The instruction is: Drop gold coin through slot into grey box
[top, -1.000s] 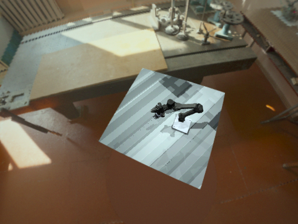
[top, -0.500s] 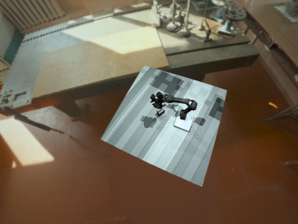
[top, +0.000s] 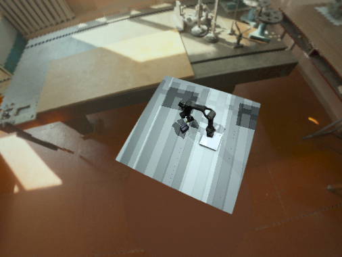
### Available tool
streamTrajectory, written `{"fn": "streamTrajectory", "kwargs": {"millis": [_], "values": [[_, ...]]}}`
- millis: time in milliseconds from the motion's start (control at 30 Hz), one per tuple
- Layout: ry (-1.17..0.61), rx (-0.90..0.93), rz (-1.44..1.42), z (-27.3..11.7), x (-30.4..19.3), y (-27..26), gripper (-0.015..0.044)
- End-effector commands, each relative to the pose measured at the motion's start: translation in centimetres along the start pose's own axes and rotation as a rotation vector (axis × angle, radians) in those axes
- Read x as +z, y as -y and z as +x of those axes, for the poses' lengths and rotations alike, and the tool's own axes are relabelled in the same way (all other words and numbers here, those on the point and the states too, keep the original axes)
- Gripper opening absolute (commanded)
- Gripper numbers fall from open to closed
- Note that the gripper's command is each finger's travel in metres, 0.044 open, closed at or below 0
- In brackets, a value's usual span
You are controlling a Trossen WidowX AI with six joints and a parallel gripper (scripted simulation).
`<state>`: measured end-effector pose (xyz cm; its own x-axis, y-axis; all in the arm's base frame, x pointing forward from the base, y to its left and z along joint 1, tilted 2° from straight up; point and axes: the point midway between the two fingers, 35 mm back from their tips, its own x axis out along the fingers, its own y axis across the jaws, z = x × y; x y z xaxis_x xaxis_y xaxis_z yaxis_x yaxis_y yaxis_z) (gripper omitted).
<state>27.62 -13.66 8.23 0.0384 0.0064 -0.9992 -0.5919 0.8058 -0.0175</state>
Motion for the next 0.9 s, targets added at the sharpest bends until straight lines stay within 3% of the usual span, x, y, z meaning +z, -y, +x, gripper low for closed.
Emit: {"fn": "streamTrajectory", "kwargs": {"millis": [0,133,267,867], "values": [[-0.034,0.035,0.041,0.0,-1.3,0.1,0.0161],[-0.034,0.035,0.041,0.2,-1.3,0.1,0.0161],[-0.034,0.035,0.041,3.5,-1.5,0.0,0.0161],[-0.034,0.035,0.041,5.5,-1.7,-0.1,0.0161]]}}
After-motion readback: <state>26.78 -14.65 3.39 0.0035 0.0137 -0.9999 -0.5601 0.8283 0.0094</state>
